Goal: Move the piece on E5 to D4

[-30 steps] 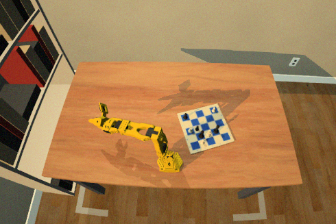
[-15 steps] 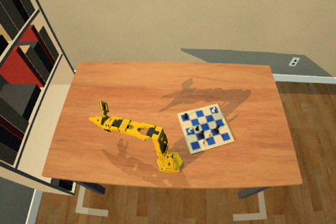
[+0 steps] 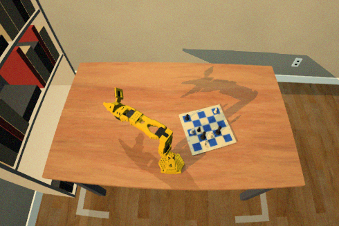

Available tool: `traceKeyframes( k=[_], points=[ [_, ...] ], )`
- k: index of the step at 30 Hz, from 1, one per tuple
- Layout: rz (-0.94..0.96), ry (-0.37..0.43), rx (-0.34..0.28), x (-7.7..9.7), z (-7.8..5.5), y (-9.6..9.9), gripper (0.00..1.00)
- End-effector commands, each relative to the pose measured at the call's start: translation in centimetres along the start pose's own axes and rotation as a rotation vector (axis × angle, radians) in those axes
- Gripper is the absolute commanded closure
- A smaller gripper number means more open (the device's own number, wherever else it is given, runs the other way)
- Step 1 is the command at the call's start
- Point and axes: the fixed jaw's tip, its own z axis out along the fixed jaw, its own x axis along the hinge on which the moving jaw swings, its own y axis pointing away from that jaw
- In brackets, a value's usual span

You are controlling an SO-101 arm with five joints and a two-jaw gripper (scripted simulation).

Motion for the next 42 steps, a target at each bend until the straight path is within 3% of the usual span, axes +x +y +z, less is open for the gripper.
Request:
traceKeyframes(
  k=[1, 3, 7, 9, 10, 12, 17, 20, 21, 22, 24, 26, 27, 28, 29, 30, 31, 32, 33, 34, 35, 38, 41, 42],
  points=[
    [-0.023, -0.075, 0.066, -2.9, -1.7, -1.8, 0.1],
    [-0.038, -0.126, 0.115, -4.7, -2.8, -3.0, 0.13],
    [-0.046, -0.151, 0.141, -5.6, -3.5, -3.6, 0.14],
    [-0.061, -0.203, 0.199, -7.4, -5.0, -5.0, 0.16],
    [-0.061, -0.203, 0.199, -7.4, -5.0, -5.0, 0.16],
    [-0.076, -0.255, 0.262, -8.9, -6.8, -6.4, 0.19],
    [-0.089, -0.306, 0.33, -10.2, -8.7, -7.9, 0.21],
    [-0.101, -0.354, 0.403, -11.3, -10.8, -9.3, 0.24],
    [-0.101, -0.354, 0.403, -11.3, -10.8, -9.3, 0.24],
    [-0.106, -0.377, 0.441, -11.7, -11.9, -10.0, 0.25],
    [-0.106, -0.377, 0.441, -11.7, -11.9, -10.0, 0.25],
    [-0.115, -0.421, 0.519, -12.4, -14.2, -11.4, 0.28],
    [-0.115, -0.421, 0.519, -12.4, -14.2, -11.4, 0.28],
    [-0.118, -0.441, 0.559, -12.5, -15.3, -12.1, 0.29],
    [-0.118, -0.441, 0.559, -12.5, -15.3, -12.1, 0.29],
    [-0.121, -0.46, 0.6, -12.7, -16.4, -12.7, 0.31],
    [-0.121, -0.46, 0.6, -12.7, -16.4, -12.7, 0.31],
    [-0.122, -0.478, 0.64, -12.7, -17.5, -13.3, 0.32],
    [-0.122, -0.478, 0.64, -12.7, -17.5, -13.3, 0.32],
    [-0.123, -0.495, 0.681, -12.7, -18.6, -13.9, 0.33],
    [-0.123, -0.495, 0.681, -12.7, -18.6, -13.9, 0.33],
    [-0.123, -0.526, 0.764, -12.4, -20.7, -15.0, 0.36],
    [-0.123, -0.526, 0.764, -12.4, -20.7, -15.0, 0.36],
    [-0.122, -0.539, 0.804, -12.2, -21.7, -15.5, 0.38]
  ],
)
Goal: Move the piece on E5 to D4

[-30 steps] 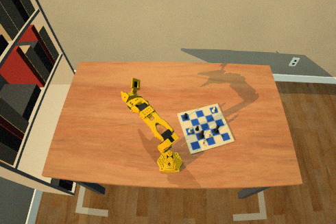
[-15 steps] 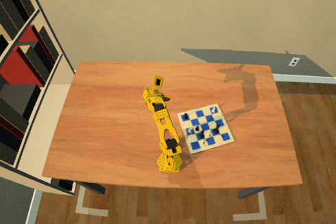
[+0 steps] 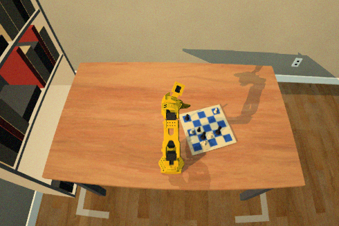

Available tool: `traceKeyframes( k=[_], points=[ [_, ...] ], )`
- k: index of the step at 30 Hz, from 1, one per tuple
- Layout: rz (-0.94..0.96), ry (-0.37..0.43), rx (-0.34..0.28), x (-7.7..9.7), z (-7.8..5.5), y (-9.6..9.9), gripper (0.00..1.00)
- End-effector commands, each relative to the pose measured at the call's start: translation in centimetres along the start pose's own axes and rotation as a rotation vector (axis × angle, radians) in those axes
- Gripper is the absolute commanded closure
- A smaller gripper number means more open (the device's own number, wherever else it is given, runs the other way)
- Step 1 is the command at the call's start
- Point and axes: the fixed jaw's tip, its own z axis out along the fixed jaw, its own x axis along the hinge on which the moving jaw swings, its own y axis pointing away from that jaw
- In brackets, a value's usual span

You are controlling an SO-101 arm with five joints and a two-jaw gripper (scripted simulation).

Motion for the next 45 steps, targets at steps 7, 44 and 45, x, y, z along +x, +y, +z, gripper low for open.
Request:
traceKeyframes(
  k=[7, 44, 45],
  points=[
    [-0.028, -0.048, 0.23, 0.2, -2.5, -5.6, 0.43],
    [-0.035, -0.051, 0.752, 4.6, -9.1, -14.1, 0.6],
    [-0.035, -0.051, 0.752, 4.6, -9.1, -14.1, 0.6]
  ],
)
